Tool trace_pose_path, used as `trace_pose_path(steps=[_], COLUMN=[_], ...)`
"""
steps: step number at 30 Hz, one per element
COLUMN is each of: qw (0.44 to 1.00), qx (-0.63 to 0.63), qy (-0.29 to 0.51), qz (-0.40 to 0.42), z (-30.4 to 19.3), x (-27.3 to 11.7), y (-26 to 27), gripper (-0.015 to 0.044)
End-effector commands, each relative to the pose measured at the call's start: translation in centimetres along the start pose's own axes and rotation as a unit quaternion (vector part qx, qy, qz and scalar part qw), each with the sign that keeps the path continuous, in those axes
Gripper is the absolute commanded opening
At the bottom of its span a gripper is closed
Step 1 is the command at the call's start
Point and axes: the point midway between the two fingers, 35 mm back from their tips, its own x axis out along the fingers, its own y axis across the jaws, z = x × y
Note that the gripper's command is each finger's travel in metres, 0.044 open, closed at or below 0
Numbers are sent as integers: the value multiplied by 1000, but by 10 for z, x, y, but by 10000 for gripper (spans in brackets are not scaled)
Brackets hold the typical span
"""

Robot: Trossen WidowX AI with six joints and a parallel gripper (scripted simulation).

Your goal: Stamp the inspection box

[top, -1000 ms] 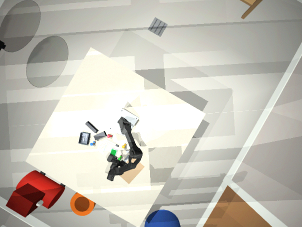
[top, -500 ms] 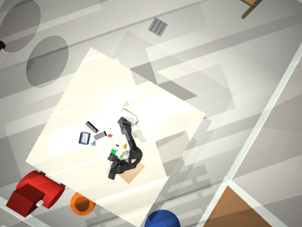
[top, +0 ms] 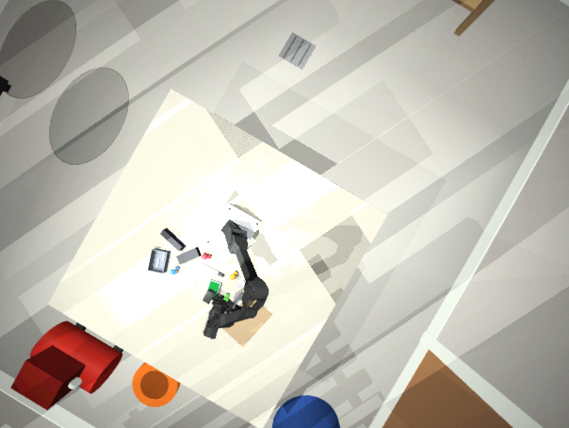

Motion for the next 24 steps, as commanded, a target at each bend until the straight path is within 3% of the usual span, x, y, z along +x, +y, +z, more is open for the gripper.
trace_pose_path(steps=[1, 24], qw=[1000, 1000], qx=[0, 0], qy=[0, 0], qz=[0, 0], z=[0, 2], x=[-1, -12], y=[0, 0], gripper=[0, 0])
